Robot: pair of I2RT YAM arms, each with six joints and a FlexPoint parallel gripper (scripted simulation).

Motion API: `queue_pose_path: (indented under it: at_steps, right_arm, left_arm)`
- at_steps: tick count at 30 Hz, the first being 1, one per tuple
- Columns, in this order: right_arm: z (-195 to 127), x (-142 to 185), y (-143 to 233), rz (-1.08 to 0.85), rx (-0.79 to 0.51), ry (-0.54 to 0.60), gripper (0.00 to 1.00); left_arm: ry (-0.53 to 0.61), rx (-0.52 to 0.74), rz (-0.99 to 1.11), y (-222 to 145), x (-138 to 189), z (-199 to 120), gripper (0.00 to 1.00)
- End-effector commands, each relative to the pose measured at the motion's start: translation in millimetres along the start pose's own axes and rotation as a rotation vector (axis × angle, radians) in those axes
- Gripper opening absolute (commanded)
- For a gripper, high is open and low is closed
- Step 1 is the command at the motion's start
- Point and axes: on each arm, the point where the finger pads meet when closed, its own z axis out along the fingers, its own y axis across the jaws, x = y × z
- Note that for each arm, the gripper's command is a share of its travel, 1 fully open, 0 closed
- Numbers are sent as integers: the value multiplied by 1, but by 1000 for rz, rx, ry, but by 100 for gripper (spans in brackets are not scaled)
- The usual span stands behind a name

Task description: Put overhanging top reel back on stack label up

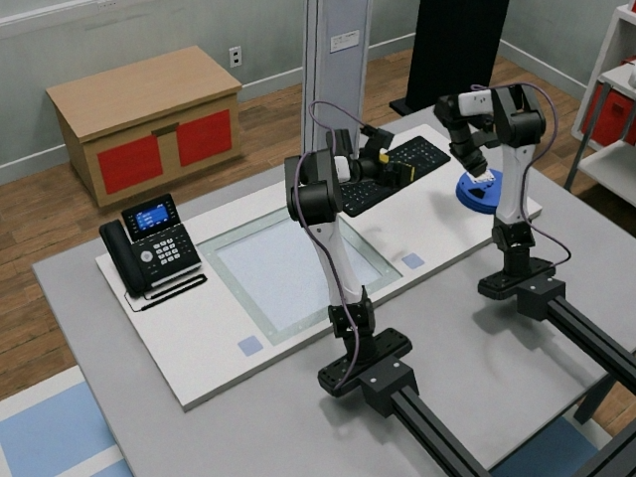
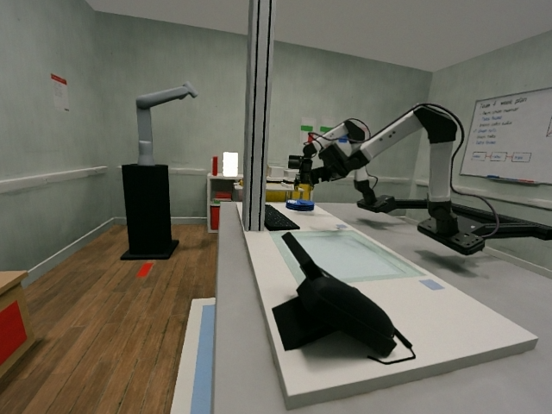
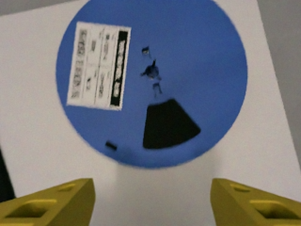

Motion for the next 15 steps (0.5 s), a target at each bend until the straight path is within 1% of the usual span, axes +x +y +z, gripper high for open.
queue_pose_path:
  at_steps: [1,6,9,12,15]
  right_arm:
    - [3,-13,9,-26,-67,47,61]
    - [16,-31,4,-6,-44,42,61]
    - [18,-33,3,-2,-41,40,61]
    - [26,-33,-5,5,3,35,61]
    - [26,-33,-5,5,3,35,61]
  left_arm:
    - [-25,12,57,0,-22,6,100]
    - [-12,18,76,-1,-25,13,100]
    - [-14,17,83,-2,-28,12,100]
    - [-4,21,88,-2,-28,17,100]
    - [-15,15,98,-3,-34,13,100]
